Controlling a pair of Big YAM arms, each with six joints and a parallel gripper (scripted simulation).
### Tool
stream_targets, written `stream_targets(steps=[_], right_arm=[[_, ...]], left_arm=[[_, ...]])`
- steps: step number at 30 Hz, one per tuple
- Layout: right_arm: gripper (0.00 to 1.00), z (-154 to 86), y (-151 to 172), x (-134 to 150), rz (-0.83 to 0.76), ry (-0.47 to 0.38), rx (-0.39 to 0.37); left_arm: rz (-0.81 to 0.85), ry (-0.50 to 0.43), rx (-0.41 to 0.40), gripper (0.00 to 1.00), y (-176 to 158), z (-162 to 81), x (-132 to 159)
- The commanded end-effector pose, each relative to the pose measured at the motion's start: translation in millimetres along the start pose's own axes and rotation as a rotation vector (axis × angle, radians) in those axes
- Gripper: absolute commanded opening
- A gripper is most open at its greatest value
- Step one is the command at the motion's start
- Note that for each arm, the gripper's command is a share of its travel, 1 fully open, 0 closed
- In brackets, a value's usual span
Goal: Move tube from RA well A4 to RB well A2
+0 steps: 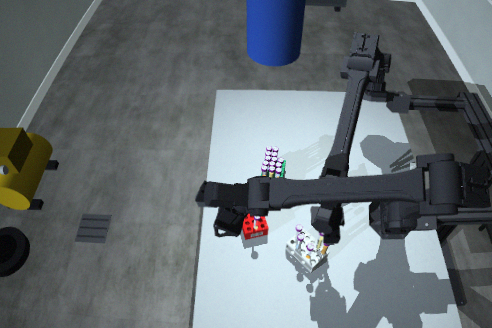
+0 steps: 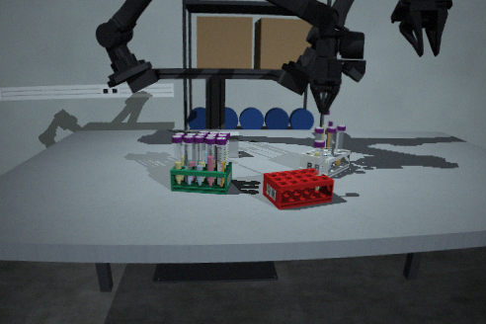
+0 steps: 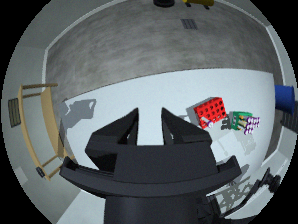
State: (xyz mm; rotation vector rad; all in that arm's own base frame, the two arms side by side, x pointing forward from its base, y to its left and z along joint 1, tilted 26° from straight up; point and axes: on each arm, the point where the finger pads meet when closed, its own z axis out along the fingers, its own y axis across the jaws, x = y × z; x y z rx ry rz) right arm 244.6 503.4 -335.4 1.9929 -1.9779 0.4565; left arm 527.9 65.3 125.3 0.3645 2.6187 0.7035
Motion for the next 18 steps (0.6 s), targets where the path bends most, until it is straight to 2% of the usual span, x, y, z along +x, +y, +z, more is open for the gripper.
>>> stream_targets(steps=[1,18], right_arm=[[0.0,5,-11,-10,0.007,-0.019,0.006],[0.0,16,-4,1,0.002,0.006,-0.004]], left_arm=[[-0.013,-0.031,-0.011,0.3,8,-8,-15],[-0.013,-0.031,-0.011,0.3,8,-8,-15]])
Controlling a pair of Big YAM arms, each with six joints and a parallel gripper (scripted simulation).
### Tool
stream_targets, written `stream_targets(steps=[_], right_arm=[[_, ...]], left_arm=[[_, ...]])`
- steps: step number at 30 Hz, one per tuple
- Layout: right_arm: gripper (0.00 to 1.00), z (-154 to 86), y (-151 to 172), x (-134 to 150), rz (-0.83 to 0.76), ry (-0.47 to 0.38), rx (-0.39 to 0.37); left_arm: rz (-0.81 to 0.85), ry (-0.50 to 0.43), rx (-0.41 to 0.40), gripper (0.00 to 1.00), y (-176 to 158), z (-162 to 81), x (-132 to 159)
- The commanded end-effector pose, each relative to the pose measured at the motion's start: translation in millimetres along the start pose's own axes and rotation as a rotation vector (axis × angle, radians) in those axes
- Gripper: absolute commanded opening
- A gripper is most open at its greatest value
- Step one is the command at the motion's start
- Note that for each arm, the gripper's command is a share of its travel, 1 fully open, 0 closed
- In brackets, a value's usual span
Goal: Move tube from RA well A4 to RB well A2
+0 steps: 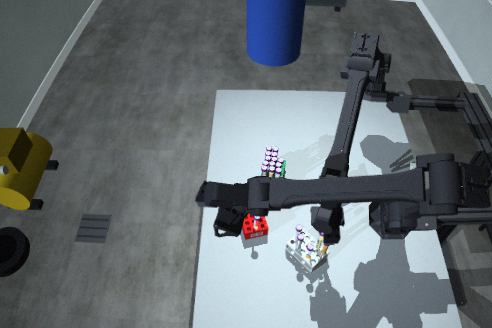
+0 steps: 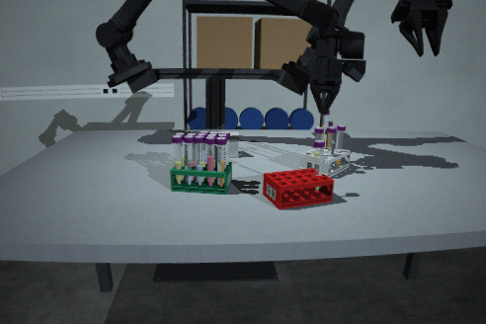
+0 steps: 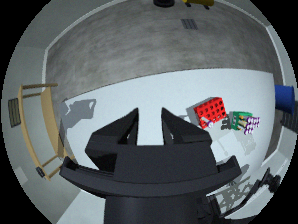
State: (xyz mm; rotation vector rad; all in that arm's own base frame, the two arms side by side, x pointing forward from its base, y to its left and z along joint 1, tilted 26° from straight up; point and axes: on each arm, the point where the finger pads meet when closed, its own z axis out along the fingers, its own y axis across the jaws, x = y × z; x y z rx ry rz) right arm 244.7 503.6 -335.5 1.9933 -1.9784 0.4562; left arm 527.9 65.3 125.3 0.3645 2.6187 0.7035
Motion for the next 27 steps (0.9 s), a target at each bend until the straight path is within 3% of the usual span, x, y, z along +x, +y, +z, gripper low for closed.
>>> stream_targets(steps=[1,12,14,27], right_arm=[[0.0,18,-3,2,0.002,0.008,-0.005],[0.0,24,-2,5,0.0,0.013,-0.006],[0.0,15,-8,-6,0.006,-0.015,0.005],[0.0,31,-3,5,0.002,0.01,-0.006]], left_arm=[[-0.013,-0.031,-0.011,0.3,8,-8,-15],[-0.013,-0.031,-0.011,0.3,8,-8,-15],[-0.013,-0.031,-0.011,0.3,8,-8,-15],[-0.013,-0.031,-0.011,0.3,8,-8,-15]])
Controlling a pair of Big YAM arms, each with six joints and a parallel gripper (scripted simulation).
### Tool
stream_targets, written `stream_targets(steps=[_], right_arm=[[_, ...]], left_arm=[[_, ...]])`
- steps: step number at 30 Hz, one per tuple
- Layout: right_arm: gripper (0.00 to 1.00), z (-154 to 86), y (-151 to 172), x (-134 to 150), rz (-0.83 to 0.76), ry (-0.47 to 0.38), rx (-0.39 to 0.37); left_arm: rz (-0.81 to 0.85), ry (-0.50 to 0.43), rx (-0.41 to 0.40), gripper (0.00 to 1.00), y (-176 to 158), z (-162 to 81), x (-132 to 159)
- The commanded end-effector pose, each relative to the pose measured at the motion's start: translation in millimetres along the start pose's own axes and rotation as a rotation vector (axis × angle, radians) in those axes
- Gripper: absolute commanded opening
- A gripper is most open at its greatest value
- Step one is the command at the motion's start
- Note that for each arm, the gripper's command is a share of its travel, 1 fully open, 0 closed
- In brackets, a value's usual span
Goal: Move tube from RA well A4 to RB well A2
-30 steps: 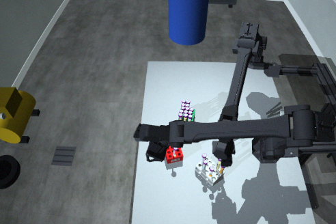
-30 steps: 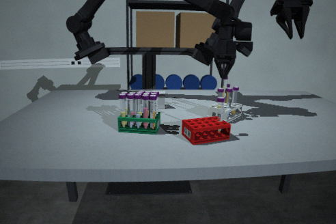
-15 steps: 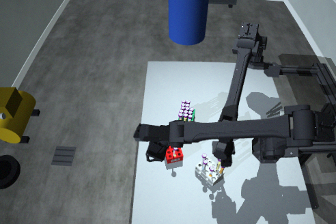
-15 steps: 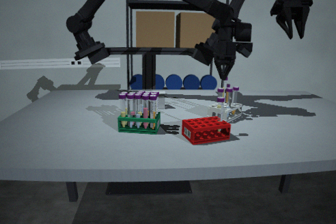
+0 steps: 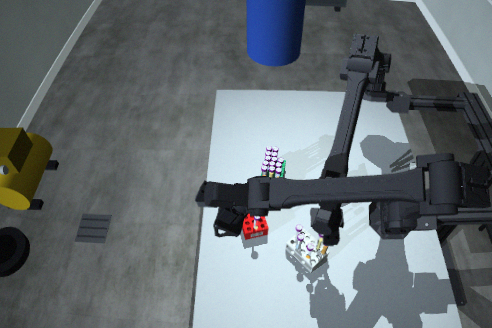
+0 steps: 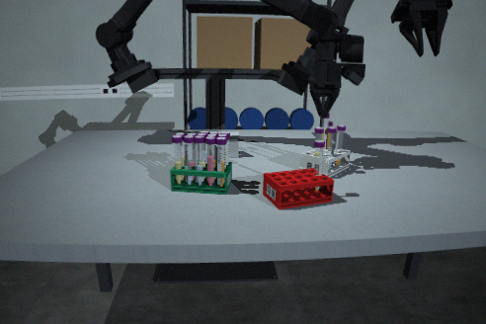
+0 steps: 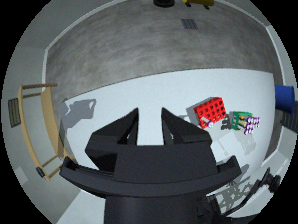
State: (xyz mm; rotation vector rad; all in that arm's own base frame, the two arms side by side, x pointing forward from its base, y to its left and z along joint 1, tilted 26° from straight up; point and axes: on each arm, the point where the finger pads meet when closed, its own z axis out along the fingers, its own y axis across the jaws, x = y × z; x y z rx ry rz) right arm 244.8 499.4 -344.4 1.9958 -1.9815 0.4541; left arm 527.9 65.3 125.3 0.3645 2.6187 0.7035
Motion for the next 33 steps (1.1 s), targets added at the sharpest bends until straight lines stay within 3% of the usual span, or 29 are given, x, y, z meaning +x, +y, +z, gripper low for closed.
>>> stream_targets(steps=[1,33], right_arm=[[0.0,21,-3,5,0.001,0.014,-0.007],[0.0,20,-9,-5,0.006,-0.008,0.002]], left_arm=[[-0.013,-0.031,-0.011,0.3,8,-8,-15],[-0.013,-0.031,-0.011,0.3,8,-8,-15]])
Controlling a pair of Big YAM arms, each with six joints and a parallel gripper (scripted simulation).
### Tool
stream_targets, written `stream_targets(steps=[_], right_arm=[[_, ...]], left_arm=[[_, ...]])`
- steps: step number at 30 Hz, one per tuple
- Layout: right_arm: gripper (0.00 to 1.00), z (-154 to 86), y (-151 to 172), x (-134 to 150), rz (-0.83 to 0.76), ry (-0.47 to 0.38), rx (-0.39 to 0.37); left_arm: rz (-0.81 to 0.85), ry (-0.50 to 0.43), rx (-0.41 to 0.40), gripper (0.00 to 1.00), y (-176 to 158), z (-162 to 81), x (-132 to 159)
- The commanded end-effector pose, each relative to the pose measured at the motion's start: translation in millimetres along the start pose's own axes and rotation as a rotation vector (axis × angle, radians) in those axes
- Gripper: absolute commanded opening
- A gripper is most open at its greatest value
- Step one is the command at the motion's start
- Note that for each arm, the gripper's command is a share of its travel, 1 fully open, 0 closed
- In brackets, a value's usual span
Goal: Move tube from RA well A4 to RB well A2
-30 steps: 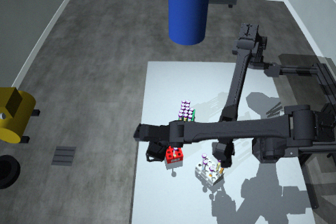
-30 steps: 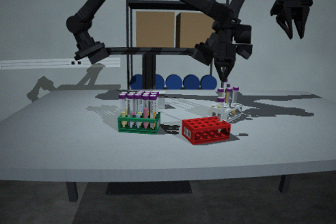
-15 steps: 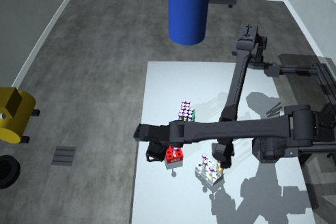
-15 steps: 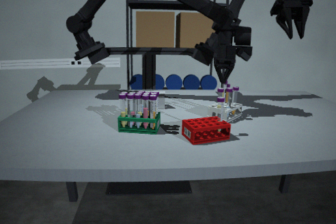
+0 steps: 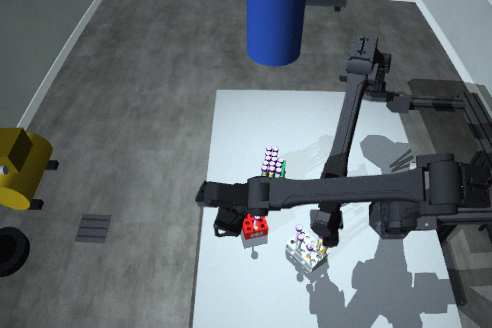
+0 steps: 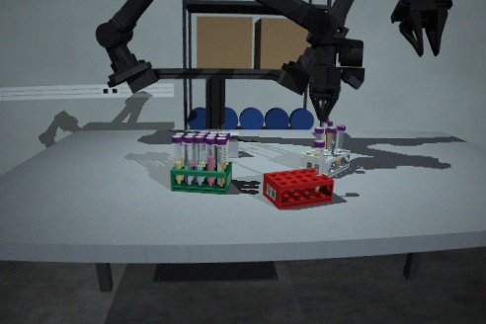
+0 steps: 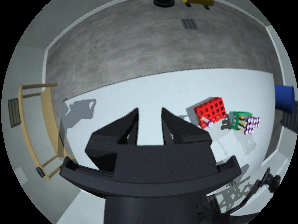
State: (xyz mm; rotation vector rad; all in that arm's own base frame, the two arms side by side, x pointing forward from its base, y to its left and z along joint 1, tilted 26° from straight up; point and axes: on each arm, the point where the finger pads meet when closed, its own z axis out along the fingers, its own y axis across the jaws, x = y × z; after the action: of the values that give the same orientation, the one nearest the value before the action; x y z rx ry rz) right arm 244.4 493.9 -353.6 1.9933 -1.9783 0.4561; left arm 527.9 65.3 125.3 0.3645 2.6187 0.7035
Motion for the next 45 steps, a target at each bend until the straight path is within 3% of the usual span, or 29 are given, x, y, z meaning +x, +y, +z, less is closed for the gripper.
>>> stream_targets(steps=[1,45], right_arm=[[0.0,8.5,-9.5,-6.9,0.007,-0.013,0.004],[0.0,2.0,-13.1,-11.9,0.008,-0.018,0.006]], left_arm=[[-0.013,-0.031,-0.011,0.3,8.2,-7.7,-15.2],[-0.013,-0.031,-0.011,0.3,8.2,-7.7,-15.2]])
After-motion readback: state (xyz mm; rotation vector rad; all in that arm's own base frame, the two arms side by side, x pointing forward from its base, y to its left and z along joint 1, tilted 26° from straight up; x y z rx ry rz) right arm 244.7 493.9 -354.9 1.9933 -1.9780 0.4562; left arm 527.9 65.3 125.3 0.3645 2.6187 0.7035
